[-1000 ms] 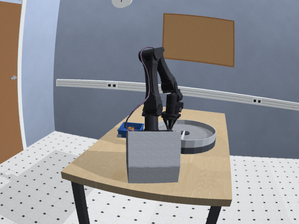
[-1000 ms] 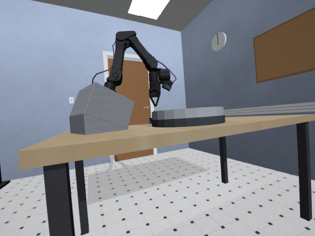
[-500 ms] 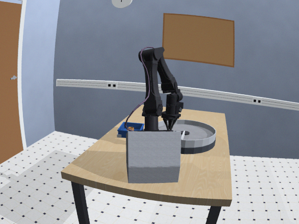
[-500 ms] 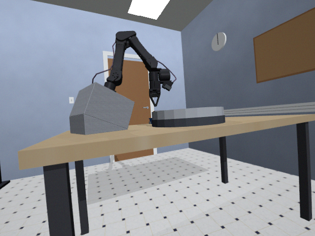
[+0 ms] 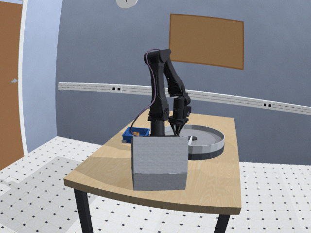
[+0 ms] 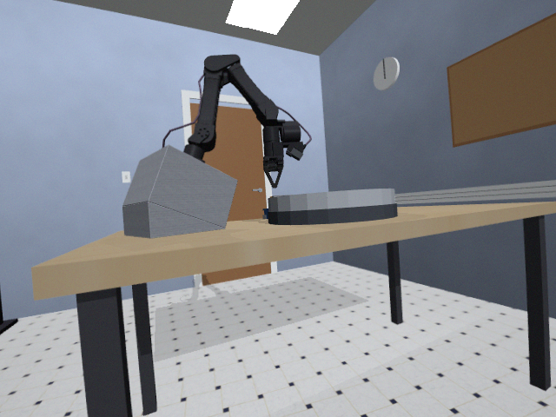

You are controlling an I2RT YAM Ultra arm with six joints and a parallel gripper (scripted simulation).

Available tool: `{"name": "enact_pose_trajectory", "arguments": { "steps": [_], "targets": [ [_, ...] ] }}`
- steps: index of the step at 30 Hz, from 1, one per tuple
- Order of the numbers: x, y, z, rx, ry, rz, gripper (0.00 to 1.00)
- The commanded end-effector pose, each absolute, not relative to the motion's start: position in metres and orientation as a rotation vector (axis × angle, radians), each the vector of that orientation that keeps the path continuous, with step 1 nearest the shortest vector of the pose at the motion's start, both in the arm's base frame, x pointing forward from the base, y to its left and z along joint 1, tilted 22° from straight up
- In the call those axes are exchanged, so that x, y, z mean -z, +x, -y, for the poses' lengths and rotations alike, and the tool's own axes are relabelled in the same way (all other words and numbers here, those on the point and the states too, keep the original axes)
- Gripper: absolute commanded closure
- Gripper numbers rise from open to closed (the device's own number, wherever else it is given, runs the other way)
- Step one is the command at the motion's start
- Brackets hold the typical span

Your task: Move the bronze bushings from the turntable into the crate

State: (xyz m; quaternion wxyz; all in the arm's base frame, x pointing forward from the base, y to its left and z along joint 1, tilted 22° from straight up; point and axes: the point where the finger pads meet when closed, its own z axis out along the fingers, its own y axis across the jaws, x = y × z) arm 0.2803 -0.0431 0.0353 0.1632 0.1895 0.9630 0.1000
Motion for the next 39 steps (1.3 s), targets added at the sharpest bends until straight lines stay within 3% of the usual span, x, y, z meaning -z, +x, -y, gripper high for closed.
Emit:
{"name": "enact_pose_trajectory", "arguments": {
  "steps": [1,30,39],
  "targets": [
    [-0.038,0.281,0.047,-0.288,0.549,-2.728,0.85],
    [-0.026,0.276,0.045,-0.295,0.566,-2.756,0.85],
    [-0.011,0.294,0.042,-0.277,0.544,-2.74,0.85]
  ]
}}
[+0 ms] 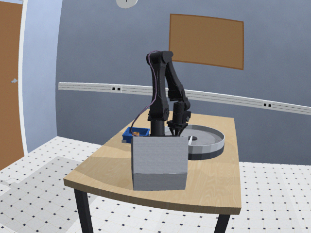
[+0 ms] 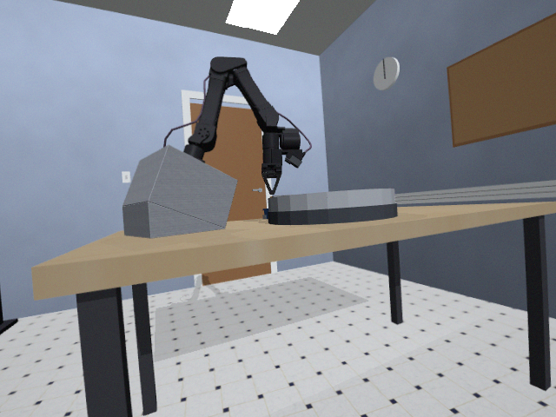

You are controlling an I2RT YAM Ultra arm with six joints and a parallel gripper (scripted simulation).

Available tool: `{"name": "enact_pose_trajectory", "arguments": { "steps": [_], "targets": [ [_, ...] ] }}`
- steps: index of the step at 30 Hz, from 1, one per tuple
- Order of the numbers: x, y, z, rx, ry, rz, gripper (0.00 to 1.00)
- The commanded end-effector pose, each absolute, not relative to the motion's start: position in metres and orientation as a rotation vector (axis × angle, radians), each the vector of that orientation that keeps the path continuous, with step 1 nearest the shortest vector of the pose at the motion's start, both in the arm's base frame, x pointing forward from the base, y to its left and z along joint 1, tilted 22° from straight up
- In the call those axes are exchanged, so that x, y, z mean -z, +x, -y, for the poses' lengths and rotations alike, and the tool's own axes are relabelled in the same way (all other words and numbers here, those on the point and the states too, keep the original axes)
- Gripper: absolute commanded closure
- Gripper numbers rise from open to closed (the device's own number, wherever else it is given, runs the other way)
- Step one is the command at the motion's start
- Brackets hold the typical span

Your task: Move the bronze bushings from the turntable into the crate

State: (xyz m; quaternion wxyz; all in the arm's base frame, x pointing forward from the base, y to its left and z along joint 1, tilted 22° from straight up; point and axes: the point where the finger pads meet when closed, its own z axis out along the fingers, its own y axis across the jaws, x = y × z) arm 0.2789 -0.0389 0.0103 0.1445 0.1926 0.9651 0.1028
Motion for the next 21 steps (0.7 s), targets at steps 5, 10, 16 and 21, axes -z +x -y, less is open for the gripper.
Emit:
{"name": "enact_pose_trajectory", "arguments": {
  "steps": [5,10,16,21],
  "targets": [
    [-0.0194,0.2983,0.0445,-0.27,0.539,-2.71,0.85],
    [-0.0194,0.2984,0.0445,-0.27,0.537,-2.71,0.85],
    [-0.0195,0.2984,0.0445,-0.27,0.537,-2.71,0.85],
    [-0.0195,0.2984,0.0445,-0.27,0.537,-2.71,0.85]
  ]
}}
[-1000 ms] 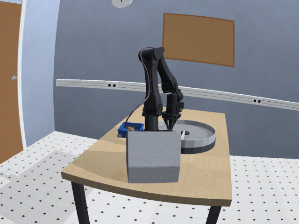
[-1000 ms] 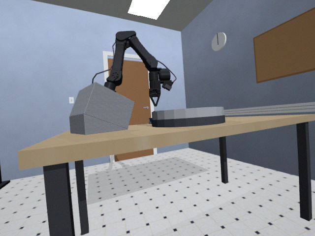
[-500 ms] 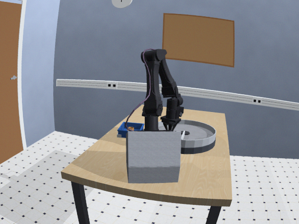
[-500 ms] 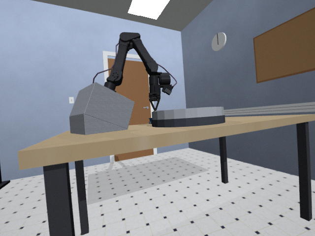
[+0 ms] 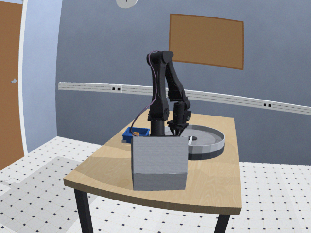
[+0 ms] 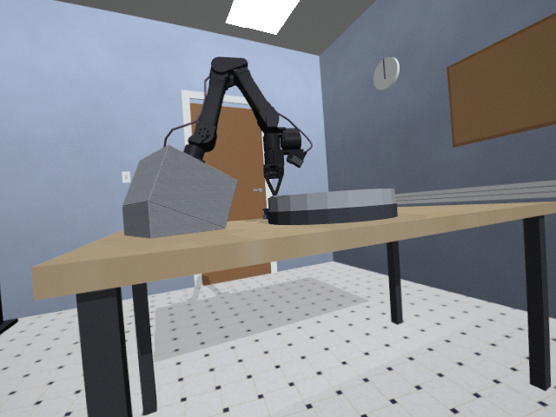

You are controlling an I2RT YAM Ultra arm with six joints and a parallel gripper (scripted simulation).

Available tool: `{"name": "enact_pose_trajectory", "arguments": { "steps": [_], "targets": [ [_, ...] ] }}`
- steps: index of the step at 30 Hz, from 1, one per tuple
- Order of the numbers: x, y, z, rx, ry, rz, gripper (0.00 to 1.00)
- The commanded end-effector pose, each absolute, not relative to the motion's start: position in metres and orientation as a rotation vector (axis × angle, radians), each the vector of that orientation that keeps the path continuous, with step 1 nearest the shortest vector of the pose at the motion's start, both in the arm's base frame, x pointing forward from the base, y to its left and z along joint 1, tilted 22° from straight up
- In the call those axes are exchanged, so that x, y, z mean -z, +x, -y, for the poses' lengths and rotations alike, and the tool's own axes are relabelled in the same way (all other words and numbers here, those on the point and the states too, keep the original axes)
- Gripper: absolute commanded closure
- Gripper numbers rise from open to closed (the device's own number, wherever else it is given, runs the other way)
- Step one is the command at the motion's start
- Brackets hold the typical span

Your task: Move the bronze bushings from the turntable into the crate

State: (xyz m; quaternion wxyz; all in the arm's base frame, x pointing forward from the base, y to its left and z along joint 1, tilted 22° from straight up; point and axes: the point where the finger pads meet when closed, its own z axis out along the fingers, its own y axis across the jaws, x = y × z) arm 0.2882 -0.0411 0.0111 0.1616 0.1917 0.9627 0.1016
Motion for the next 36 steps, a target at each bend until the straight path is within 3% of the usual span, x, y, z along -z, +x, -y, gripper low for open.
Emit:
{"name": "enact_pose_trajectory", "arguments": {
  "steps": [1,36],
  "targets": [
    [-0.0195,0.2984,0.0445,-0.27,0.537,-2.71,0.85],
    [-0.0179,0.3005,0.043,-0.273,0.54,-2.722,0.85]
  ]
}}
